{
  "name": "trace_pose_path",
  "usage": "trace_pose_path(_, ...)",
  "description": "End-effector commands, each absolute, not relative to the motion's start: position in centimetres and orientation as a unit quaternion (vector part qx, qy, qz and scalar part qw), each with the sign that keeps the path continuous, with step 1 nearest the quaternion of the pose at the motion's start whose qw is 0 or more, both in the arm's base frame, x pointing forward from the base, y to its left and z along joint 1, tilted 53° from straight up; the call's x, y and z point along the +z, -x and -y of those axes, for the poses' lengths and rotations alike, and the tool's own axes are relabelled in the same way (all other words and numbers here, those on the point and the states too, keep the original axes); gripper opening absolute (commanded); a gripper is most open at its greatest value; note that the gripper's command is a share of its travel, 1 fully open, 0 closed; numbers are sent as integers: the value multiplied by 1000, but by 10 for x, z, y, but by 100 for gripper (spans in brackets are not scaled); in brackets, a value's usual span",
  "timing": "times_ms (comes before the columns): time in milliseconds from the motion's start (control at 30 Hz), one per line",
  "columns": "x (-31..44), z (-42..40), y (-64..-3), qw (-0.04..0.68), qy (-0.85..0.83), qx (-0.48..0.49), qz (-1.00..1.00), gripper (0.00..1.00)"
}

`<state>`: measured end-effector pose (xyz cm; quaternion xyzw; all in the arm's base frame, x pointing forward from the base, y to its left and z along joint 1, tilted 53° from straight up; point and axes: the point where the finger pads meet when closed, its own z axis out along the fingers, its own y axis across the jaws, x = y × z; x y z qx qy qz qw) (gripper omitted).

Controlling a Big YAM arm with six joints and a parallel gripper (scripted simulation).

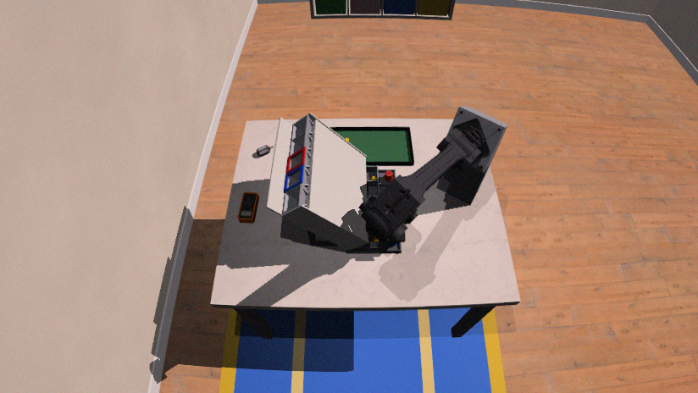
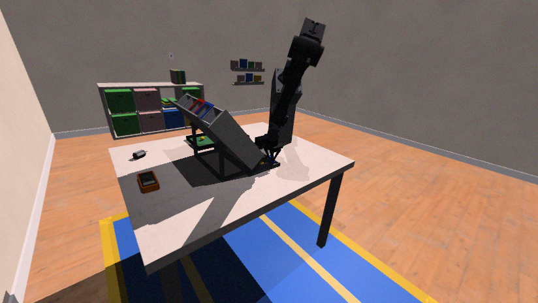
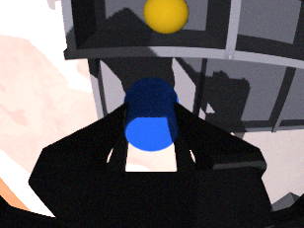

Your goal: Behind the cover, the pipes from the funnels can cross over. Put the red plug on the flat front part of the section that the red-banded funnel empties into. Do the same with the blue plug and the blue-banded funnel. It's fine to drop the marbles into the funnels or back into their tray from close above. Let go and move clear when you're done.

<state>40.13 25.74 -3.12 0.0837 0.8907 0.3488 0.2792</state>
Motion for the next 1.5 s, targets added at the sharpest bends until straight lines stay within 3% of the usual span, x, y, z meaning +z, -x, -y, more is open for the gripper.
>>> trace_pose_path(0,-28,-265,-401,283,-80,355,-887,0)
trace_pose_path(967,-28,-265,-401,283,-80,355,-887,0)
trace_pose_path(1000,-28,-265,-401,283,-80,355,-887,59)
trace_pose_path(1467,-28,-265,-401,283,-79,355,-887,59)
